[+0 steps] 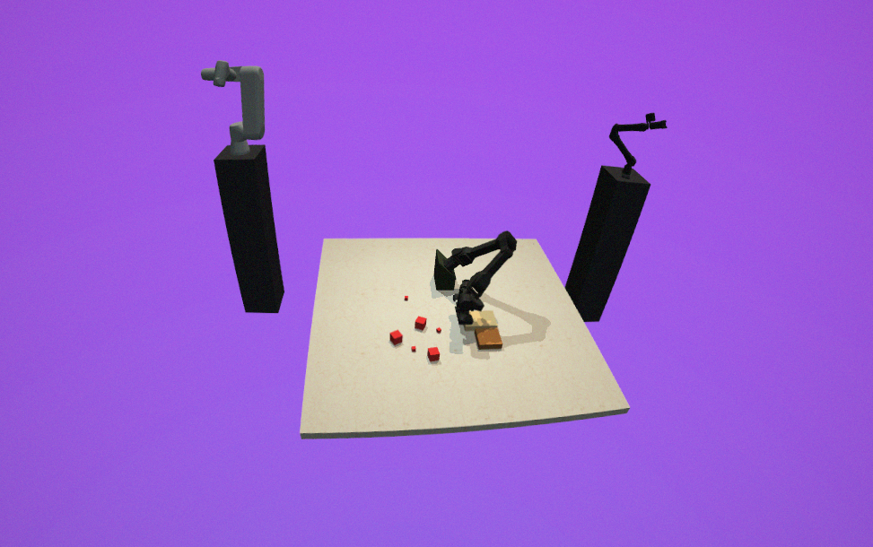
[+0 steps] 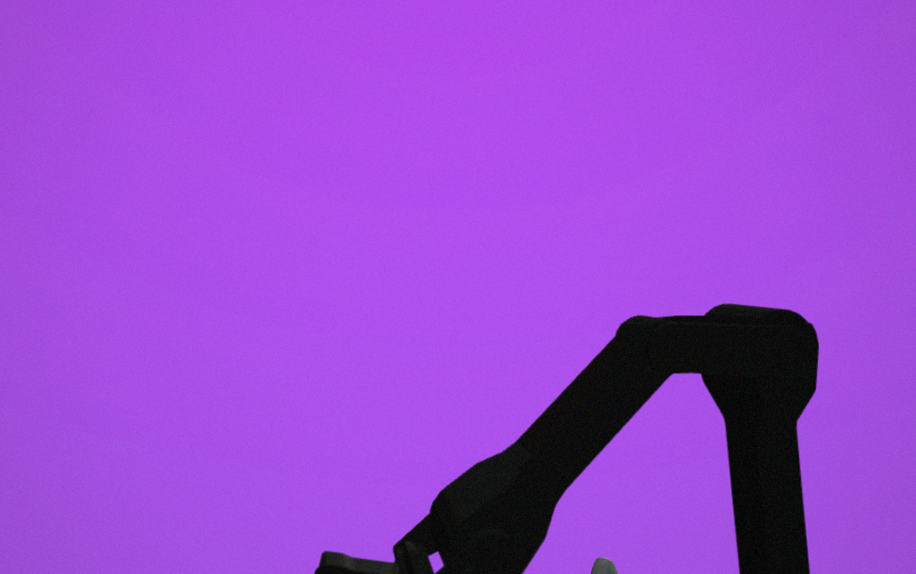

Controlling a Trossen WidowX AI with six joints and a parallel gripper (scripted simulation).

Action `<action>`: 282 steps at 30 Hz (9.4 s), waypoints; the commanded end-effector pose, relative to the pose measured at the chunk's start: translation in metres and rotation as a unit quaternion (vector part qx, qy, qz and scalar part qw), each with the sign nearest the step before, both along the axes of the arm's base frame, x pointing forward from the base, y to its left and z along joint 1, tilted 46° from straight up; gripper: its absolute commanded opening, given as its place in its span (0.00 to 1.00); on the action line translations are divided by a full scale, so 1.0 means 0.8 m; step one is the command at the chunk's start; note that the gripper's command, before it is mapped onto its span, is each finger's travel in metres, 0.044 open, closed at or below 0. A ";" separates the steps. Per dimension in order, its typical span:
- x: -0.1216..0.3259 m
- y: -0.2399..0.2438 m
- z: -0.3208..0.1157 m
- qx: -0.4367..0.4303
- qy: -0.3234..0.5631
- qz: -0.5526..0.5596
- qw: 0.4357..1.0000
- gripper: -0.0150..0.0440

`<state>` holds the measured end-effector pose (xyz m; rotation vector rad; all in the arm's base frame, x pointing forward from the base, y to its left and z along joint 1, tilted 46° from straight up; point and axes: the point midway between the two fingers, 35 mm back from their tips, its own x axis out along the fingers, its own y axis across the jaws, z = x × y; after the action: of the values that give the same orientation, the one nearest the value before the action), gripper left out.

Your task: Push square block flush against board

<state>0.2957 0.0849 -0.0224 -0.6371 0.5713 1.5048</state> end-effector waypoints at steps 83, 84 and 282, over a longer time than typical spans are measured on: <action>-0.011 0.146 0.153 0.007 -0.002 0.003 1.000 0.25; -0.011 0.144 0.151 0.007 -0.002 0.003 1.000 0.25; -0.083 0.031 0.127 -0.004 0.449 -0.437 0.779 0.25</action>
<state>0.2177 0.1148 0.0817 0.4896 1.4144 0.7500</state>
